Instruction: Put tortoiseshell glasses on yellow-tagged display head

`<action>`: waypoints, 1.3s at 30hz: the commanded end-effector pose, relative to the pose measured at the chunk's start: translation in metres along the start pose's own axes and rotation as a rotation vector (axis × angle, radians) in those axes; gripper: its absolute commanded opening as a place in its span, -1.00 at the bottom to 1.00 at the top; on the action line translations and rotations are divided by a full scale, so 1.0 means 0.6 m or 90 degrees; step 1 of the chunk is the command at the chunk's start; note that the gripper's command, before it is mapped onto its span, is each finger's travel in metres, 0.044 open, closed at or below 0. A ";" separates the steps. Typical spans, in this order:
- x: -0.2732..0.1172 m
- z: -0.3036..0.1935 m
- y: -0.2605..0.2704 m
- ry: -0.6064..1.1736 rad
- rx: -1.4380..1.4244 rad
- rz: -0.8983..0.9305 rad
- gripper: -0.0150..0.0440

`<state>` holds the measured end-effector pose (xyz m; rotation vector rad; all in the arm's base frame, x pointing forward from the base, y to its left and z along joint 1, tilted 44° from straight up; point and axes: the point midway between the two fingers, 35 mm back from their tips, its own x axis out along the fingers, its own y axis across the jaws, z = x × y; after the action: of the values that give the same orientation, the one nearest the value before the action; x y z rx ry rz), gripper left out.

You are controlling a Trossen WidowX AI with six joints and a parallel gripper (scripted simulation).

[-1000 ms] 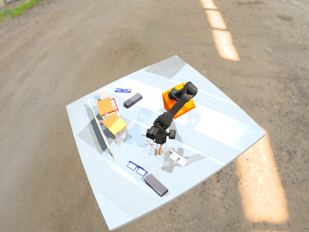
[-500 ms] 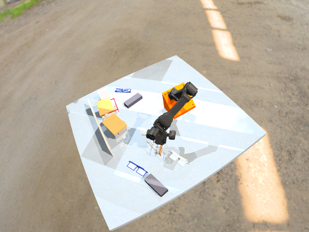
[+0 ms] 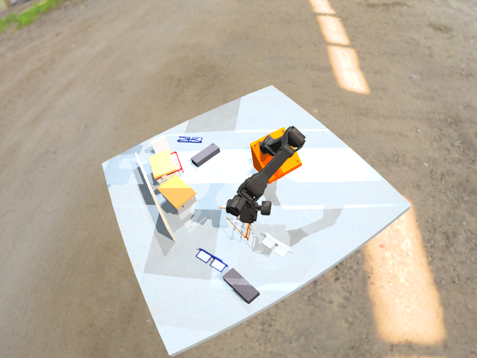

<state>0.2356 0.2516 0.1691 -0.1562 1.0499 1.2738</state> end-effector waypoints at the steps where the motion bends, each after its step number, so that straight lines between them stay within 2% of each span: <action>1: 0.000 -0.004 0.000 0.000 0.000 0.000 -0.49; 10: -0.010 -0.010 -0.002 0.001 0.000 -0.001 -0.49; 19: -0.097 -0.018 -0.001 0.002 0.001 -0.001 -0.49; 26: -0.099 -0.030 -0.010 0.004 0.001 -0.002 -0.49; 39: -0.098 -0.131 -0.051 0.006 0.002 -0.002 -0.49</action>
<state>0.2270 0.1597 0.1627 -0.1632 1.0638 1.2650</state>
